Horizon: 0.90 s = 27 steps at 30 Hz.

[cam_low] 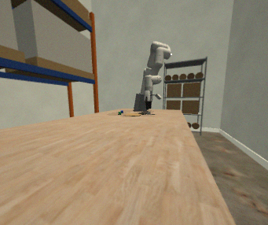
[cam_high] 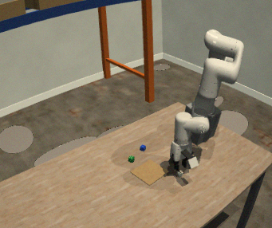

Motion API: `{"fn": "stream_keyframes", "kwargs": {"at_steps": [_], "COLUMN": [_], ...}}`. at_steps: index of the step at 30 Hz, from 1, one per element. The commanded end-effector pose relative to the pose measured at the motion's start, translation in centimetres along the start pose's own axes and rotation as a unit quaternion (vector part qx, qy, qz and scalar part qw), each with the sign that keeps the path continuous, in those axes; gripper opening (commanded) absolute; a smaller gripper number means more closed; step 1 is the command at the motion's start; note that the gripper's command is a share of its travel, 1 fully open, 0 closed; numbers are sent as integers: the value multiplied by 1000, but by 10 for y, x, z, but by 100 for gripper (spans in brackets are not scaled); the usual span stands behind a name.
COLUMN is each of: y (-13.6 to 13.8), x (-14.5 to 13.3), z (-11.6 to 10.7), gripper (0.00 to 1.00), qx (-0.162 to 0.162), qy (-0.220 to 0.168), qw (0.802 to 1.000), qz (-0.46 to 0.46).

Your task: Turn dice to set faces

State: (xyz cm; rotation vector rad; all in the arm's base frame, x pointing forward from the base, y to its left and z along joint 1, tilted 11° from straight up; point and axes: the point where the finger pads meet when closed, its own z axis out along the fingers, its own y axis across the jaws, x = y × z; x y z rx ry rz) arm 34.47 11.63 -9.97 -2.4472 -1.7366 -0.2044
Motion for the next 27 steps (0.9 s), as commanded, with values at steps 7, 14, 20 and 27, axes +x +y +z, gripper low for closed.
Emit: {"fn": "stream_keyframes", "kwargs": {"at_steps": [7, 14, 20, 27], "y": [1, 1, 1, 1], "x": [0, 0, 0, 0], "z": [13, 17, 19, 19], "gripper": [42, 42, 42, 42], "qx": [-1, -1, -1, -1], "qy": [1, 1, 1, 1], "qw": [1000, 1000, 1000, 1000], "qz": [0, 0, 0, 0]}}
